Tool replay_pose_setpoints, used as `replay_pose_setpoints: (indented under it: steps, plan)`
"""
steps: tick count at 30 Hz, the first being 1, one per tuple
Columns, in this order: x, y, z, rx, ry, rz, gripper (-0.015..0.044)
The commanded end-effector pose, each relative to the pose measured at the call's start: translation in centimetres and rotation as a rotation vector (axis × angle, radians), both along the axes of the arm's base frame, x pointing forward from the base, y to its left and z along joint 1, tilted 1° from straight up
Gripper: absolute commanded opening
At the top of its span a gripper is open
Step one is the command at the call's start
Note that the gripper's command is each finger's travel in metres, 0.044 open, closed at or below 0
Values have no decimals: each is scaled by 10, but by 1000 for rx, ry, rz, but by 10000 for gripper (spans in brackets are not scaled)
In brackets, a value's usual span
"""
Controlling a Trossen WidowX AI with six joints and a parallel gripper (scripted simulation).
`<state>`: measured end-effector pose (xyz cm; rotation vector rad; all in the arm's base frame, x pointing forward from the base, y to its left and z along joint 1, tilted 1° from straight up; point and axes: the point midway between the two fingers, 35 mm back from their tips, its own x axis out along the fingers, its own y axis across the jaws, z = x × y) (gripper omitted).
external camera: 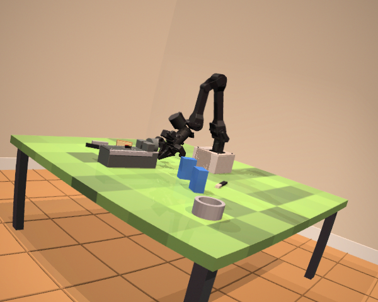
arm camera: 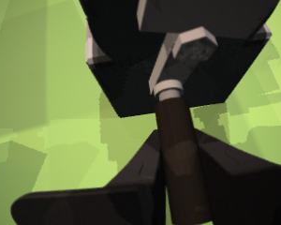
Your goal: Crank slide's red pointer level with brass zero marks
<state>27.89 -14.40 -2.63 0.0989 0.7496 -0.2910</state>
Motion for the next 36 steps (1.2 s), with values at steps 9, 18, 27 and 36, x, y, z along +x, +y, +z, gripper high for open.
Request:
replay_pose_setpoints:
  steps: [9, 18, 27, 36]
  plan:
    - [4, 15, 8, 12, -8, 21, 0]
    - [6, 22, 21, 12, -8, 21, 0]
    - [5, 22, 39, 12, -9, 21, 0]
    - [2, 12, 54, 11, -9, 21, 0]
